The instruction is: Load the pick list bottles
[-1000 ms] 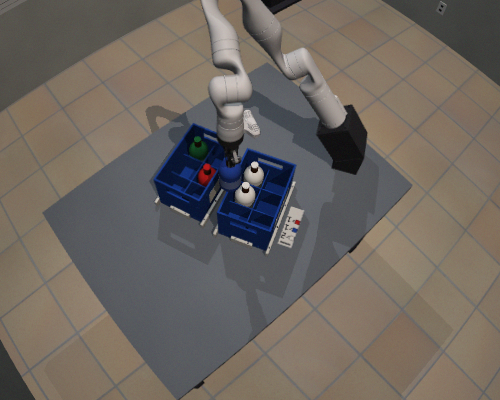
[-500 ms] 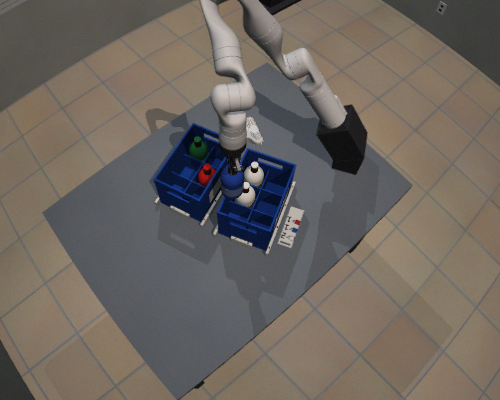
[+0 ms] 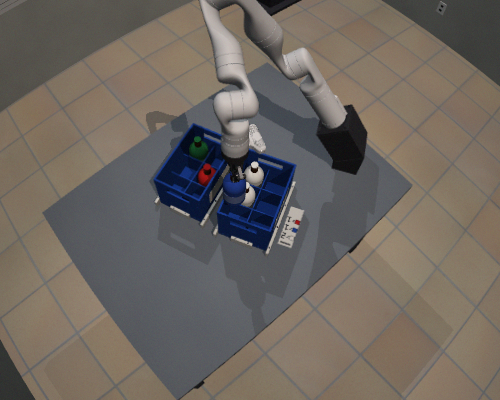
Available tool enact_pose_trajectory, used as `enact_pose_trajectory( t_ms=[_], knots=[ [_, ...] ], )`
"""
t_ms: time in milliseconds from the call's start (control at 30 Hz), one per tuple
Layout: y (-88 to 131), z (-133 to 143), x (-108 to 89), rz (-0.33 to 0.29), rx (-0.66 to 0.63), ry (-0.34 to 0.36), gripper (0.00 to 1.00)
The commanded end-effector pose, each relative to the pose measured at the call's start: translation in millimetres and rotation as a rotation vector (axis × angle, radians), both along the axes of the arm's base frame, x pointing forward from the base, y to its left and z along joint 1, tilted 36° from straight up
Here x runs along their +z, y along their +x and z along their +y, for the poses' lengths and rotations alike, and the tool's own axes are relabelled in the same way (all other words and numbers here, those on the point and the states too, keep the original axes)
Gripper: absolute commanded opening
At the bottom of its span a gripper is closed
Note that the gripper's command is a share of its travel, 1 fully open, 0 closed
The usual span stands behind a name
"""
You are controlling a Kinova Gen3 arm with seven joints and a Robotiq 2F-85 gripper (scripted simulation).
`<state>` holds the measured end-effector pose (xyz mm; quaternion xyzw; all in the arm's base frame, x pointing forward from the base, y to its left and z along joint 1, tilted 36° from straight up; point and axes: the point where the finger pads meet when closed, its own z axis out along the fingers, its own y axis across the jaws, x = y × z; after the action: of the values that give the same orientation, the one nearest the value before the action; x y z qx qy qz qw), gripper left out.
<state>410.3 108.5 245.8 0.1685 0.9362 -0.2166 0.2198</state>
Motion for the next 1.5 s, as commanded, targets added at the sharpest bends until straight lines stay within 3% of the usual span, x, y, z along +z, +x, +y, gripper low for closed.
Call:
enact_pose_trajectory(
  t_ms=[0, 367, 1467],
  knots=[
    [3, 7, -1.7, -0.001, 0.001, 0.001, 0.1],
    [12, 23, -7.6, -0.001, 0.001, 0.001, 0.1],
    [12, 22, -7.3, -0.001, 0.001, 0.001, 0.1]
  ],
)
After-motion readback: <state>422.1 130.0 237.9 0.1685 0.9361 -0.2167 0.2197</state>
